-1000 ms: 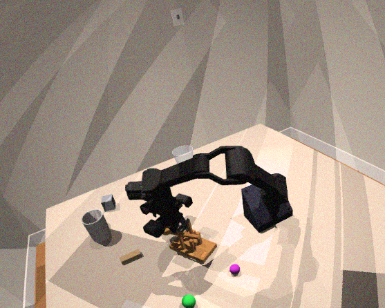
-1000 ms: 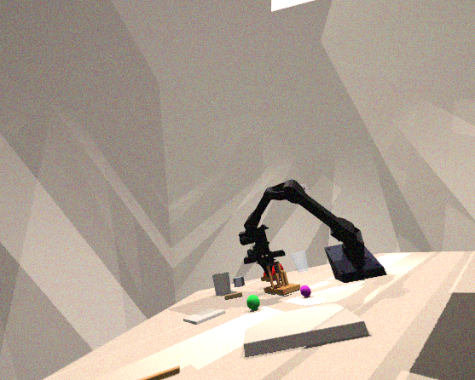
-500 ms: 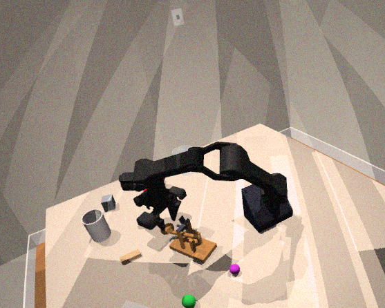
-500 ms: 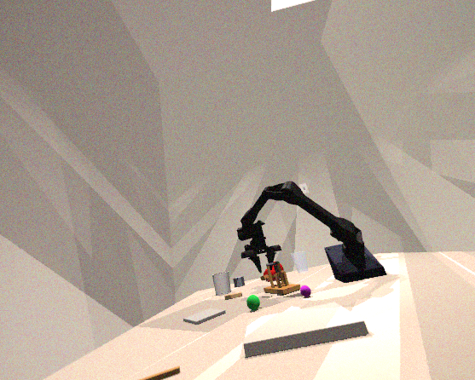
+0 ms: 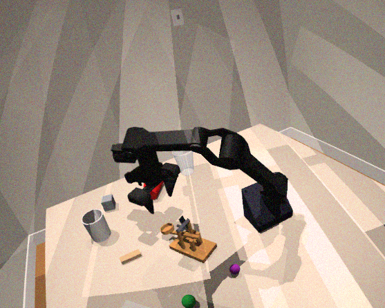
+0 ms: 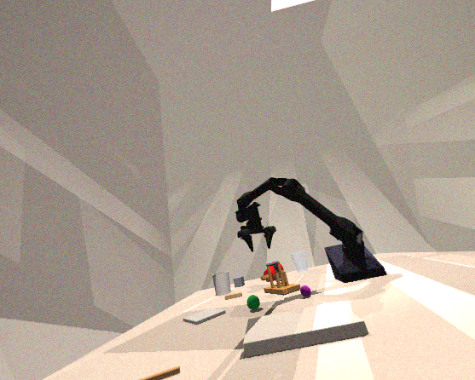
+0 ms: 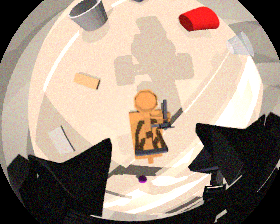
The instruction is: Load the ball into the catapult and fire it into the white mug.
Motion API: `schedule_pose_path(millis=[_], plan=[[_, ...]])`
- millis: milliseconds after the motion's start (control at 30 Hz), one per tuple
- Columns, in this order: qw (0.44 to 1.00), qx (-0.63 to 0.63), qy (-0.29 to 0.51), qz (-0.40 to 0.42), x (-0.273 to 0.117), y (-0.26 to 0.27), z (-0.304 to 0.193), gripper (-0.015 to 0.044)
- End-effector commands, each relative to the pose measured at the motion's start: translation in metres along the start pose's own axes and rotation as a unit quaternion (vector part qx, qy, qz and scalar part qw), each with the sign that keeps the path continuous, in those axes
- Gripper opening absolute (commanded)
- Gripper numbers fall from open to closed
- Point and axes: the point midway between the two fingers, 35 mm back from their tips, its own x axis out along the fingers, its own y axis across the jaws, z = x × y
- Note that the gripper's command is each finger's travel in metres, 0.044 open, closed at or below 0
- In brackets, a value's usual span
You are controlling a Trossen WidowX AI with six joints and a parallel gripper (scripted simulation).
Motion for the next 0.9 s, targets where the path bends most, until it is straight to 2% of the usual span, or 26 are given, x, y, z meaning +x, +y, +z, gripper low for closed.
schedule_pose_path(millis=[0,433,867], plan=[[0.999,-0.045,0.01,-0.003,0.008,0.0,-0.004,0.044],[0.964,-0.267,0.01,-0.002,0.011,0.004,-0.02,0.044],[0.879,-0.476,0.009,0.0,0.014,0.006,-0.036,0.044]])
